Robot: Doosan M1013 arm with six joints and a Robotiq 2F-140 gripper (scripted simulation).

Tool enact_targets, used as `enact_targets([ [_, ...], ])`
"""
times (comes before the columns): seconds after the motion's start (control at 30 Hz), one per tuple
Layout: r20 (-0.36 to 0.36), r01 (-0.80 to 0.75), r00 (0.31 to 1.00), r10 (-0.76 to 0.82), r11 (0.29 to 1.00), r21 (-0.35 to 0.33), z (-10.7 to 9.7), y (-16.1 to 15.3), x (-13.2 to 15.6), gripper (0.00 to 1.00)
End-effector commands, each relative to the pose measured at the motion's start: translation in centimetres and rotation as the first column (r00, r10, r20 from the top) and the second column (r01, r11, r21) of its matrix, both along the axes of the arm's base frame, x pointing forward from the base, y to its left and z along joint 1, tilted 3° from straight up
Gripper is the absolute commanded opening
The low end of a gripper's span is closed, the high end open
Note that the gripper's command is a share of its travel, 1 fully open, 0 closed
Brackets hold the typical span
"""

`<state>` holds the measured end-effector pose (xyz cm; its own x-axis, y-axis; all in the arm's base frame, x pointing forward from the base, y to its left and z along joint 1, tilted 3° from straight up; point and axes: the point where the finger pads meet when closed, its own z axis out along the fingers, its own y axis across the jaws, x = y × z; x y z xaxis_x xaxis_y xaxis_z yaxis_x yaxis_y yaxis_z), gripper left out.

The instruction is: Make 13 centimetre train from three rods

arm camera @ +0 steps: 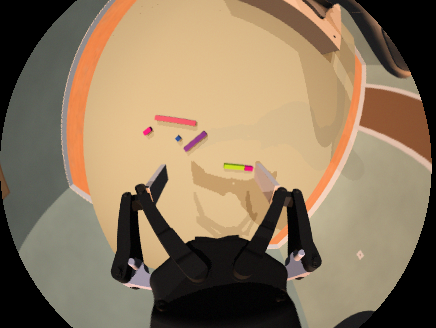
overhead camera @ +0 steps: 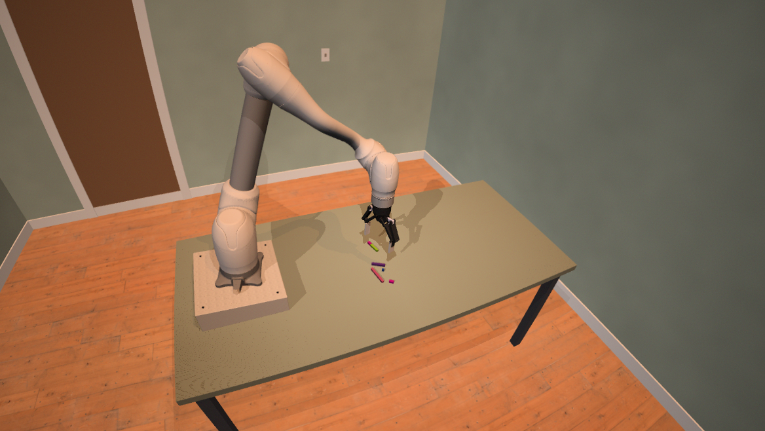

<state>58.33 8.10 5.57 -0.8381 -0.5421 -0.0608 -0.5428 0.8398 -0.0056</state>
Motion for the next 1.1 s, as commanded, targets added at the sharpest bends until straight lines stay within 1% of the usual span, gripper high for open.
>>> enact_targets([
  [0.0,-0.003,0.167,0.986,-0.167,0.986,-0.004,-0.1,-0.7,0.0,1.0],
  [0.07,-0.003,0.167,0.986,-0.167,0.986,-0.004,-0.1,-0.7,0.0,1.0],
  [0.1,-0.006,0.259,0.966,-0.259,0.966,0.001,-0.2,-1.2,-0.1,1.0],
  [0.27,-0.011,0.4,0.917,-0.4,0.917,0.008,-0.4,-1.9,-0.1,1.0],
  [0.4,-0.016,0.516,0.857,-0.516,0.857,0.013,-0.5,-2.5,-0.2,1.0],
  [0.57,-0.023,0.648,0.761,-0.648,0.761,0.019,-0.7,-3.2,-0.2,1.0],
  [0.63,-0.023,0.648,0.761,-0.648,0.761,0.019,-0.7,-3.2,-0.2,1.0],
  [0.73,-0.029,0.739,0.674,-0.738,0.673,0.022,-0.8,-3.8,-0.3,1.0],
  [0.8,-0.031,0.766,0.642,-0.766,0.642,0.023,-0.8,-4.0,-0.3,1.0],
  [0.93,-0.032,0.777,0.629,-0.777,0.629,0.024,-0.9,-4.1,-0.3,1.0],
  [0.97,-0.032,0.777,0.629,-0.777,0.629,0.024,-0.9,-4.1,-0.3,0.15],
  [1.07,-0.032,0.777,0.629,-0.777,0.629,0.024,-0.9,-4.1,-0.3,0.15],
])
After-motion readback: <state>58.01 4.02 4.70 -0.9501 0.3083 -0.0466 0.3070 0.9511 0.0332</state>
